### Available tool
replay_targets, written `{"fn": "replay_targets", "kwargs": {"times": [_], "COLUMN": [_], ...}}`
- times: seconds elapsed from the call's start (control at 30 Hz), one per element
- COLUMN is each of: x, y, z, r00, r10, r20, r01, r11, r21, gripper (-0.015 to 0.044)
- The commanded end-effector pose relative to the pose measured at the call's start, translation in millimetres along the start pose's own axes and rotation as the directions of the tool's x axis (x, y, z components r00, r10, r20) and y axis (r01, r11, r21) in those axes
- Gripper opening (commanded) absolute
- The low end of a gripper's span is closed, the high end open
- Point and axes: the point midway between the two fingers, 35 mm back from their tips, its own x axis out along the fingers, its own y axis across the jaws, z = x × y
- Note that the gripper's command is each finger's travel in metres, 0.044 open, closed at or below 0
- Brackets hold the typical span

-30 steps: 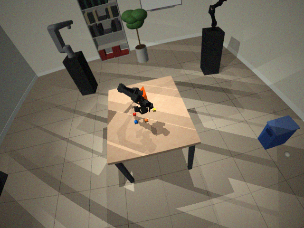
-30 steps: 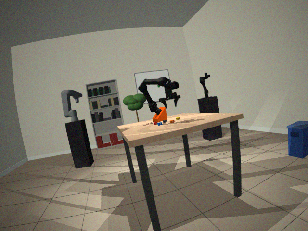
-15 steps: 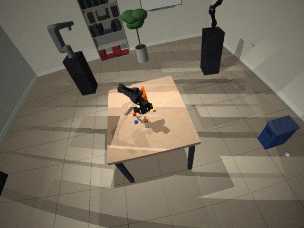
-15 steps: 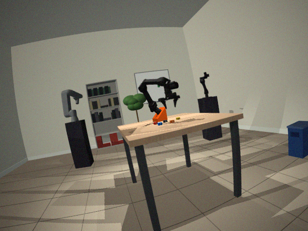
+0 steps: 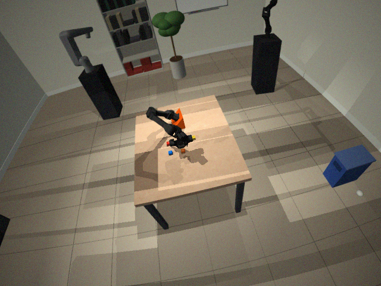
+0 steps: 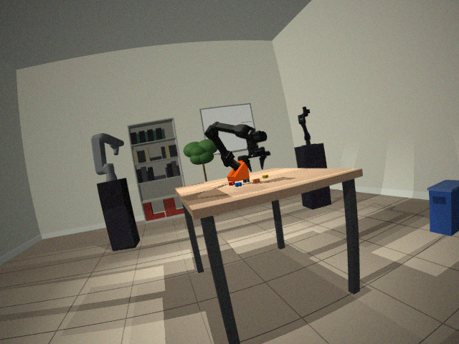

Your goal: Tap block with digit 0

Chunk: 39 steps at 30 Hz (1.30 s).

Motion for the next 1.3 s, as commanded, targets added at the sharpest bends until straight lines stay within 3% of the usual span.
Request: {"fn": "replay_targets", "kwargs": {"times": [0.0, 0.2, 1.27], "x": [25, 25, 55], "y": [-2, -2, -2], "z": [-6, -6, -6], "r00": [1.0, 1.0, 1.0], "r10": [-0.011, -0.011, -0.013], "r20": [-0.012, -0.012, -0.012], "r01": [0.011, 0.011, 0.013], "r11": [1.0, 1.0, 1.0], "r21": [-0.013, -0.013, -0.013], "gripper": [0.0164, 0.002, 0.002]}}
